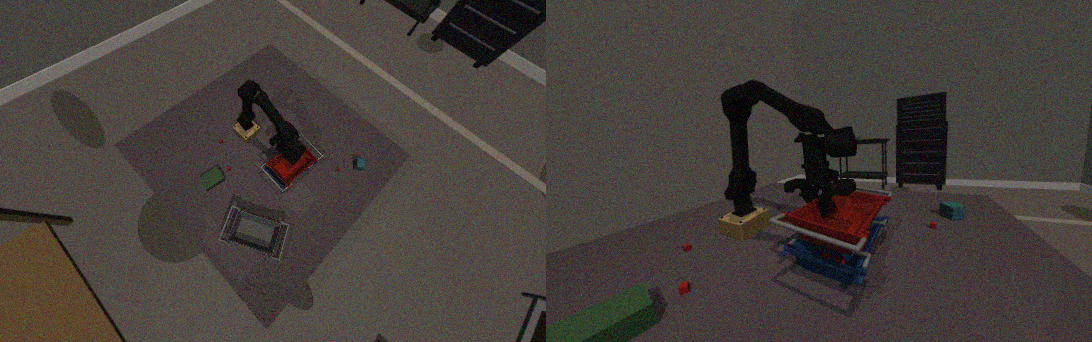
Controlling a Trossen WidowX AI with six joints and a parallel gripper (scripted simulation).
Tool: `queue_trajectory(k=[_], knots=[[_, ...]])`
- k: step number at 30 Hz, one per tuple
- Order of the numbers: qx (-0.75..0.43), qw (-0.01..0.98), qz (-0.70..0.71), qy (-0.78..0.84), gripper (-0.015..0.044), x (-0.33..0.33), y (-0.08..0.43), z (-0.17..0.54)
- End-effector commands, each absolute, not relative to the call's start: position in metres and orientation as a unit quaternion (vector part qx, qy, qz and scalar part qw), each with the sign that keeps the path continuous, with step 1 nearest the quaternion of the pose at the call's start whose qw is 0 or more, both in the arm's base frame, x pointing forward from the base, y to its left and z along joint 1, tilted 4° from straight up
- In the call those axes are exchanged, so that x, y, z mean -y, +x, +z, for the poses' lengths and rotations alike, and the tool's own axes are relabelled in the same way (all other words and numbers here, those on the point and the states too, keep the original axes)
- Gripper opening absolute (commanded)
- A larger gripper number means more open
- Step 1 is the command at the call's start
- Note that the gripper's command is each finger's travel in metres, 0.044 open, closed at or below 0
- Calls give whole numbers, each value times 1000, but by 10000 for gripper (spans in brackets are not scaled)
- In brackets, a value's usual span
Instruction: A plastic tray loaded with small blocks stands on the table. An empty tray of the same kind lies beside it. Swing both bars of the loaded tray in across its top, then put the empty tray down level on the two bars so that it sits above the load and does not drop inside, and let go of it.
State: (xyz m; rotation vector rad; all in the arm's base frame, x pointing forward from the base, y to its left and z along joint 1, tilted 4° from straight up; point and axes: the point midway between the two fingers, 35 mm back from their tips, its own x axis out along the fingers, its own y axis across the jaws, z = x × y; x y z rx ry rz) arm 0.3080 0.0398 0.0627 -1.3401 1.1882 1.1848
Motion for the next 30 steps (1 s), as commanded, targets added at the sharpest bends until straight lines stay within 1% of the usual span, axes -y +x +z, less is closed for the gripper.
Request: queue_trajectory(k=[1, 30], knots=[[-493, 468, 494, -542, 0, -39, 302, 57], [-488, 475, 487, -547, 0, -40, 307, 61]])
